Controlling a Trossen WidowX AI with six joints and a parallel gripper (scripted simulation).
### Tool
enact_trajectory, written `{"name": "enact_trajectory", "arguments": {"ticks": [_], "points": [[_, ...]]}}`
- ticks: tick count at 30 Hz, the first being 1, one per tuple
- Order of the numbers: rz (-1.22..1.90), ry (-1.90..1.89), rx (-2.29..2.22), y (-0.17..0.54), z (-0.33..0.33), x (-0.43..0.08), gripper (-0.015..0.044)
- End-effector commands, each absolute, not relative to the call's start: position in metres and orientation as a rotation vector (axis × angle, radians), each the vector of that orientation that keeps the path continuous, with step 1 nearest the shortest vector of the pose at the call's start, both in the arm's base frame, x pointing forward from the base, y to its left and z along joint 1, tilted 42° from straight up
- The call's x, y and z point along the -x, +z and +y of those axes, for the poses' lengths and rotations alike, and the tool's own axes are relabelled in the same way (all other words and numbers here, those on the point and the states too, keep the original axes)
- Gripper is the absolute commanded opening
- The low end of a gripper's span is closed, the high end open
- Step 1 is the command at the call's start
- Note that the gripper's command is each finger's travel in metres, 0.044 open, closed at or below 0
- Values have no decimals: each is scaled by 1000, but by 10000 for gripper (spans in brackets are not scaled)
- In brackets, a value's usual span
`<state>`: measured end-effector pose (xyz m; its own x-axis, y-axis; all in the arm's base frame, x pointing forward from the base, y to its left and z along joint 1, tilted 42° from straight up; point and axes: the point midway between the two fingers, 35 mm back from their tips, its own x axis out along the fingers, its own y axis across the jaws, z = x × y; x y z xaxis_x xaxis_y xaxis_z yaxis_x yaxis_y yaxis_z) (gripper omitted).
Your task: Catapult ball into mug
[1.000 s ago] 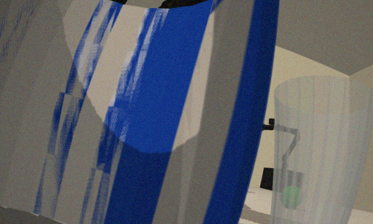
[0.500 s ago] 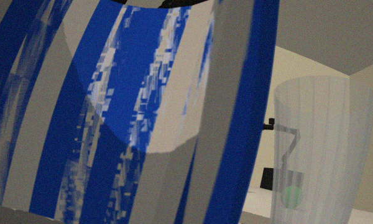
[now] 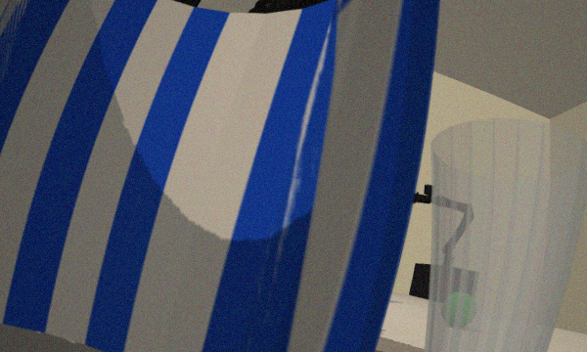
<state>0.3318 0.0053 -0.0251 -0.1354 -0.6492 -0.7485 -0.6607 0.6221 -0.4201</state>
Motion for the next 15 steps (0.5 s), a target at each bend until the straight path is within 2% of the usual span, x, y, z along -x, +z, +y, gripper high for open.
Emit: {"name": "enact_trajectory", "arguments": {"ticks": [1, 15], "points": [[1845, 132, 1144, -24, 6, -332, 440], [1865, 607, 1470, -23, 7, -332, 440]]}}
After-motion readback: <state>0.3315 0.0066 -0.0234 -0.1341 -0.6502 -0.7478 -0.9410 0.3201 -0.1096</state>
